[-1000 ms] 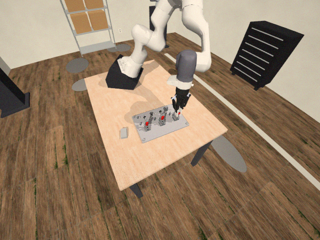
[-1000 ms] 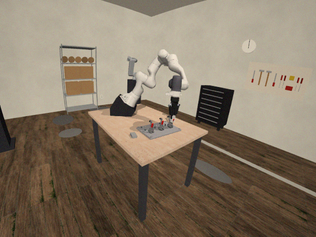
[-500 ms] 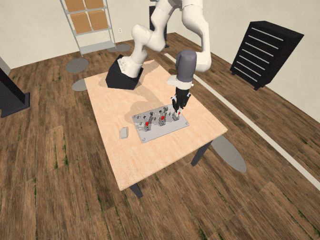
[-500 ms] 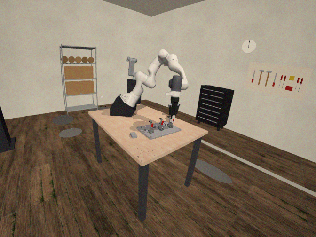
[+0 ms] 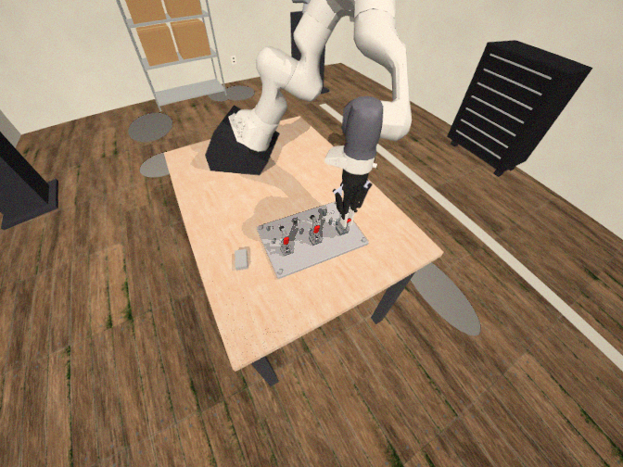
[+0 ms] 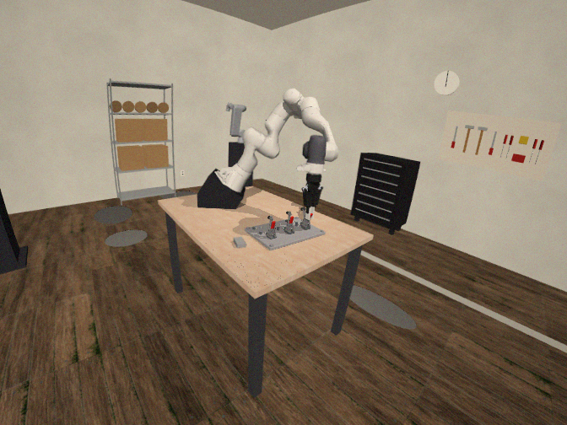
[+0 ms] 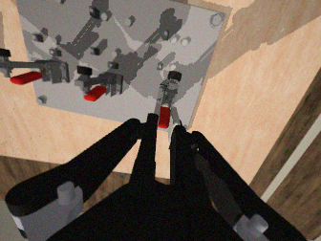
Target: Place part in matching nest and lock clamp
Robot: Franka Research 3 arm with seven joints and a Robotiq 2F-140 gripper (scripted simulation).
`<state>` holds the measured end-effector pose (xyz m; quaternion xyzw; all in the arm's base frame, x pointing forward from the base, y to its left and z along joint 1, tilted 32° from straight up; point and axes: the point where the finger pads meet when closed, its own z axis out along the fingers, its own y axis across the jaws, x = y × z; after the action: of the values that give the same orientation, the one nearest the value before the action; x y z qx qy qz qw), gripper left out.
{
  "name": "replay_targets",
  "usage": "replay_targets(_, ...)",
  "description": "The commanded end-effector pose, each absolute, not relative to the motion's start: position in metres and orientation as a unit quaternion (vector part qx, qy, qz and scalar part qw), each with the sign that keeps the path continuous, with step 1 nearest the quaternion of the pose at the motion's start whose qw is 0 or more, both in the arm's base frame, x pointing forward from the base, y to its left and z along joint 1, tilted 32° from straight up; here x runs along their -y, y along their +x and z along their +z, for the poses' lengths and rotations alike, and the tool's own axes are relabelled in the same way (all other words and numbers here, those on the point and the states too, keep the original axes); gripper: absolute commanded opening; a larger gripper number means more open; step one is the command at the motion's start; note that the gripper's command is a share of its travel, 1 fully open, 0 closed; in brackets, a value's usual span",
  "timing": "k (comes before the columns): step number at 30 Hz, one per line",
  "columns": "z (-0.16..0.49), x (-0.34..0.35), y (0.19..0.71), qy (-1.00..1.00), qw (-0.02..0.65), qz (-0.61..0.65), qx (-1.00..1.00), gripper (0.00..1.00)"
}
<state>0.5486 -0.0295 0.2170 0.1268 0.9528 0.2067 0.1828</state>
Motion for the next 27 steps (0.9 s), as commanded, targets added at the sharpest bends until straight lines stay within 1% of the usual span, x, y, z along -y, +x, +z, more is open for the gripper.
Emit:
replay_targets(1, 0.212, 0.024, 0.543, 0.121, 0.175, 0.211, -0.954, 0.0)
replay_targets(27, 0.209, 0.021, 0.532, 0.121, 0.175, 0.211, -0.954, 0.0)
